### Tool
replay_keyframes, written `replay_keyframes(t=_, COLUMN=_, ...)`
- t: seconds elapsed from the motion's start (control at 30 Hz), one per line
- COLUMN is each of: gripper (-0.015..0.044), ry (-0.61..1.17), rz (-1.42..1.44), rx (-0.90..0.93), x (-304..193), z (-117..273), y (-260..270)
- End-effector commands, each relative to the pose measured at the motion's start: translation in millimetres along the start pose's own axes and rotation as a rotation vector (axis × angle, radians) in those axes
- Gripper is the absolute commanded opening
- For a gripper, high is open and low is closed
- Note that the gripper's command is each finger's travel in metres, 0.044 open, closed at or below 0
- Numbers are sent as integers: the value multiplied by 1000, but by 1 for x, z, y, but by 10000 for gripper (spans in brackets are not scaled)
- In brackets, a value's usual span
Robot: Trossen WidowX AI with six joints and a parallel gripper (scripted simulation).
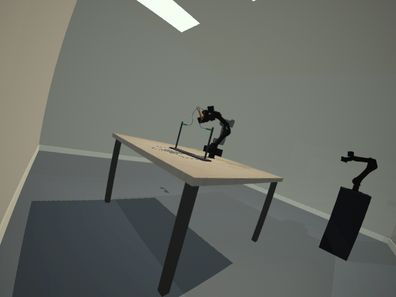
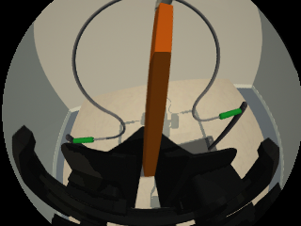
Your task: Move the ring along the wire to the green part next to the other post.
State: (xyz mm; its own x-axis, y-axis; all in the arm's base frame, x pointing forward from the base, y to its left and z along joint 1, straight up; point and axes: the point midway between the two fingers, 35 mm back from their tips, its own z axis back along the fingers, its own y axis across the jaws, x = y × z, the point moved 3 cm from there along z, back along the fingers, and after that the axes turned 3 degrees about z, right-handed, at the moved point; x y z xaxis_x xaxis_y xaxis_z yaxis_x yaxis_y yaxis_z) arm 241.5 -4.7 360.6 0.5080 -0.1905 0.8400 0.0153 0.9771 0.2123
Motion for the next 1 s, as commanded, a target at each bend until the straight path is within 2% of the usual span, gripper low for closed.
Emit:
replay_keyframes(t=0.0, gripper=-150, ry=-7, rz=52, rx=-31, x=0, z=0, y=-1)
replay_keyframes(t=0.97, gripper=-150, ry=-43, rz=396, rx=-235, x=0, z=-1, y=-9)
